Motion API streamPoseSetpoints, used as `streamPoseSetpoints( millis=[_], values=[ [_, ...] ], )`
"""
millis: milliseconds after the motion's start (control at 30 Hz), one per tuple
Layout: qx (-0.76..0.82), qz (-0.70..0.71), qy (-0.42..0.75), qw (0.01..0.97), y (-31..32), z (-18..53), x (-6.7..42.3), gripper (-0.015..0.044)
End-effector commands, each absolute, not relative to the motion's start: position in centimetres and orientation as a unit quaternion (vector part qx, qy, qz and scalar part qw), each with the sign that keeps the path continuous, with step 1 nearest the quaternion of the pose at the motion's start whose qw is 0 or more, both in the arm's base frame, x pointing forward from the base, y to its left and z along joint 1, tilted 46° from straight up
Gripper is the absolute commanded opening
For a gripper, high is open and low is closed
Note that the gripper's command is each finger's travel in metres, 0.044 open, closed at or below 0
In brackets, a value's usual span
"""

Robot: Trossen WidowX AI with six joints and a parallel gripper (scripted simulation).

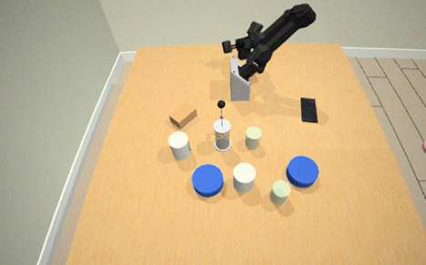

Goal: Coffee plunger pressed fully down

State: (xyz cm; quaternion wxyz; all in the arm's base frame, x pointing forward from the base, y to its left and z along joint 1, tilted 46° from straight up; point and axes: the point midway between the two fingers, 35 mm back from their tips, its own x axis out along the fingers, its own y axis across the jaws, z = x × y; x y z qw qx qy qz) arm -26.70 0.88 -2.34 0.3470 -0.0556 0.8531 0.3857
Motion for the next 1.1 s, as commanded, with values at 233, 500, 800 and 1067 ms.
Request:
streamPoseSetpoints(
  millis=[233,500,800,1067],
  values=[
    [-0.241,0.511,0.776,0.281,-6.7,-2.7,-27.2,0.044],
    [-0.478,0.644,0.59,0.092,-18.6,-2.3,-23.4,0.044],
    [-0.635,0.682,0.317,-0.175,-28.3,-1.2,-13.5,0.044],
    [-0.673,0.598,0.072,-0.43,-32.4,0.8,-1.5,0.044]
  ],
)
